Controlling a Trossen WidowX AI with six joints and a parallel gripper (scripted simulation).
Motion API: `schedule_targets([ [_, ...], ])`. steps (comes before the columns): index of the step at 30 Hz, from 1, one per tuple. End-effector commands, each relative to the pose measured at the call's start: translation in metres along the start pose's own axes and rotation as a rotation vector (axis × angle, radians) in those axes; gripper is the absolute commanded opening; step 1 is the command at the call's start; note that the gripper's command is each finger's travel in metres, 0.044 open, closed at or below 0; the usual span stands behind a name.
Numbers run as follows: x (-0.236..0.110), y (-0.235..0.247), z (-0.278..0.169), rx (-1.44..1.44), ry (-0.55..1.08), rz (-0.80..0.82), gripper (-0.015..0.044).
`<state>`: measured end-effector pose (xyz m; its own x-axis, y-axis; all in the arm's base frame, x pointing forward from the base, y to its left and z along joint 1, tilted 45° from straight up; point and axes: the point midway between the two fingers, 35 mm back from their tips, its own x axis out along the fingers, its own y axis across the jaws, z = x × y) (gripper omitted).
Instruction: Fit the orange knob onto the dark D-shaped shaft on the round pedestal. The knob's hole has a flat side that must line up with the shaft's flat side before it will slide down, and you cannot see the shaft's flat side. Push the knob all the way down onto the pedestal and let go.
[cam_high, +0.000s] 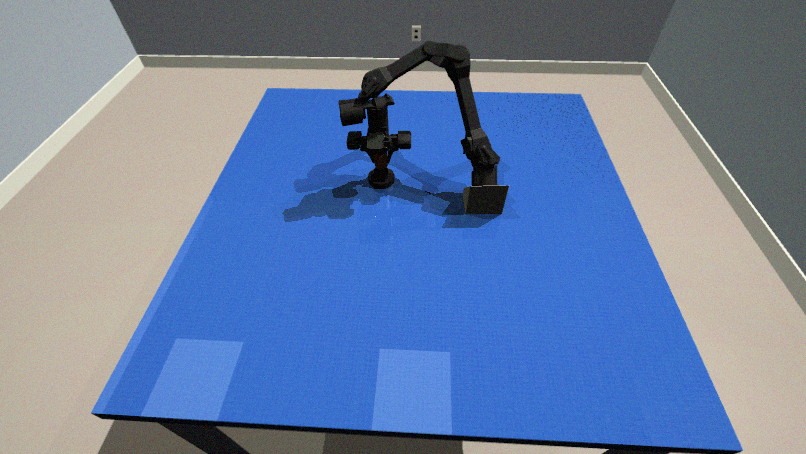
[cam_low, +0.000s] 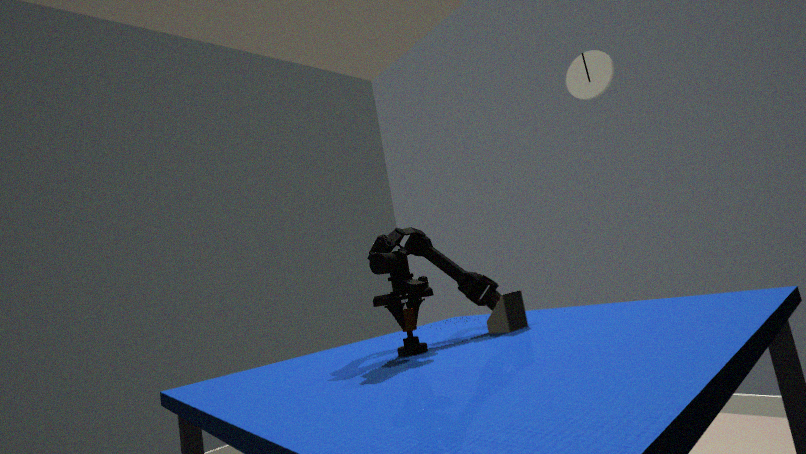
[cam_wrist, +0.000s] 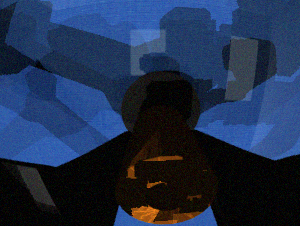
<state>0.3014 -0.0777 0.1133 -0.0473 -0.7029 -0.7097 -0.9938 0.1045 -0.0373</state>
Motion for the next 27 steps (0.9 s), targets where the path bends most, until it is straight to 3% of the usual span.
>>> schedule_targets([
  [1, -0.0025, -0.0001, -0.0007, -0.129, 0.000, -0.005, 0.0000],
  [27, 0.0025, -0.0023, 0.0000, -0.139, 0.000, -0.006, 0.0000],
])
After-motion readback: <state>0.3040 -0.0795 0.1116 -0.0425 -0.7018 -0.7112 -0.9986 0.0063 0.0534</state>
